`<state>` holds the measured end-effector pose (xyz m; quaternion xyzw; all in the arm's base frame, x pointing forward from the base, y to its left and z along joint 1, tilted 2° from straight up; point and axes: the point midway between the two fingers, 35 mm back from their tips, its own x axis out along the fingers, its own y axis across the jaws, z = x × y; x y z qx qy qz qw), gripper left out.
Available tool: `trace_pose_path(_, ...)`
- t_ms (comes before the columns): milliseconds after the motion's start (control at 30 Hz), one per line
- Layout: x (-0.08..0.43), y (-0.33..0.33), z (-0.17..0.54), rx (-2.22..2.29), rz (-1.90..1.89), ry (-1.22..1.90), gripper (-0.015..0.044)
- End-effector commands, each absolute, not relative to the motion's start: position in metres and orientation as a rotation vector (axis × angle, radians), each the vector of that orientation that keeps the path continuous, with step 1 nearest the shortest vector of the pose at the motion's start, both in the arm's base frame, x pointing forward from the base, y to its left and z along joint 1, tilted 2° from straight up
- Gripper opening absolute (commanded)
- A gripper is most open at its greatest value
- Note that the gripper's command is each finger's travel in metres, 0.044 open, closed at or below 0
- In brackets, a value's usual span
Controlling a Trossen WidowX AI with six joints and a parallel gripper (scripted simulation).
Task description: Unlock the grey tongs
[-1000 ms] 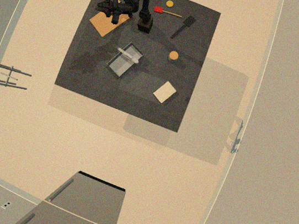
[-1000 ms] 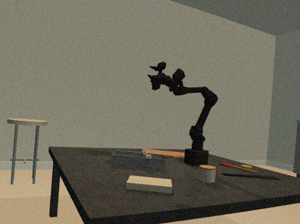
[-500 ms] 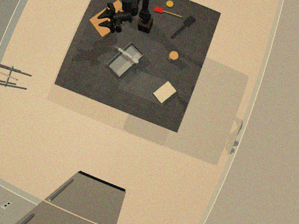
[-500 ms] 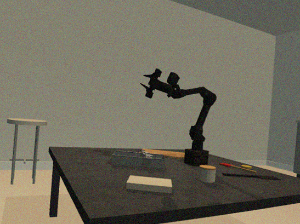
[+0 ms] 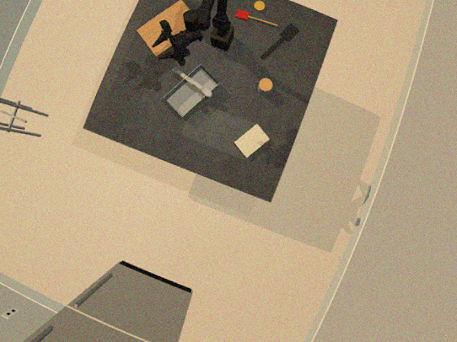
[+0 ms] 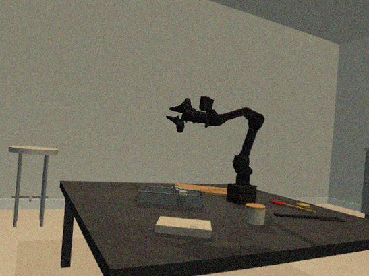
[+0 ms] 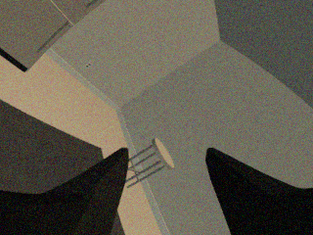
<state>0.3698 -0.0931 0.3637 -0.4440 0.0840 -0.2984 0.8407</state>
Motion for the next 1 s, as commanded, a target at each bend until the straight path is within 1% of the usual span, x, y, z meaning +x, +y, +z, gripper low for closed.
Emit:
trace_pose_path(0, 0.385, -0.085, 0.288, -0.475, -0.504, 0.227, 0.0260)
trace_pose_path(500, 0.382, -0.072, 0.207, 0.206, -0.495, 0.320, 0.0260)
trace_pose_path(967, 0.361, -0.060, 0.134, 0.843, -0.640, 0.420, 0.0260)
